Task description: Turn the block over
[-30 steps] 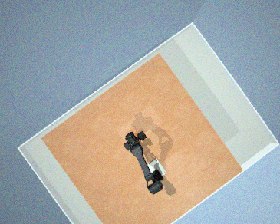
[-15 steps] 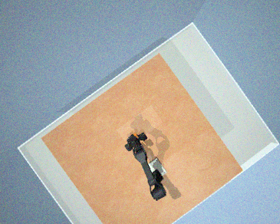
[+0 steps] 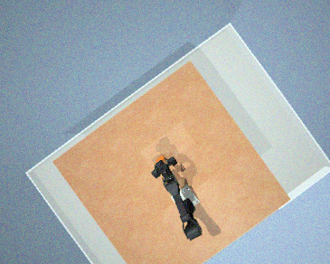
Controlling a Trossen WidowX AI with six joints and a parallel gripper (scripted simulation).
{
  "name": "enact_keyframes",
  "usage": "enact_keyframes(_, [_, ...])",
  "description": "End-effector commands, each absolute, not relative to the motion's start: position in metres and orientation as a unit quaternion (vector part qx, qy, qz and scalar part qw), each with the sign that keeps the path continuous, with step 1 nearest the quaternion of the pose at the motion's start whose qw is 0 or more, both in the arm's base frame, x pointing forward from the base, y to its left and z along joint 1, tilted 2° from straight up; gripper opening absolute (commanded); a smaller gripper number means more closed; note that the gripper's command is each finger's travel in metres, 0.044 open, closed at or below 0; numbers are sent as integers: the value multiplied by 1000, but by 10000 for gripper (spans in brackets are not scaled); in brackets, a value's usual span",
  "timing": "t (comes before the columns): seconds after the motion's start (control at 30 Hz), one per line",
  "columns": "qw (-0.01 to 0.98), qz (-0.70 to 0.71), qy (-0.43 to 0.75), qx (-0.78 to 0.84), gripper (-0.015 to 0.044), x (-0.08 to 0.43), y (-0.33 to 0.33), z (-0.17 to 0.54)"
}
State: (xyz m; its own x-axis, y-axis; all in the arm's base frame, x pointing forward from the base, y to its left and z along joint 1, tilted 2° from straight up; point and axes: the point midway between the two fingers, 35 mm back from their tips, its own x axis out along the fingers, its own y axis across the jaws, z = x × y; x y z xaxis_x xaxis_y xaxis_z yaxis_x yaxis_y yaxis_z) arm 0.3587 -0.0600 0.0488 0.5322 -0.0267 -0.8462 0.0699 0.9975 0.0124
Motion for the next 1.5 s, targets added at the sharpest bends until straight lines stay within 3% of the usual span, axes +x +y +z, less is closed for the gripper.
enact_keyframes(0.0, [882,-27,470,22,0,360,-60,55])
enact_keyframes(0.7, [938,-33,345,20,0,380,-64,17])
enact_keyframes(1.47, [980,-33,196,13,0,358,-59,15])
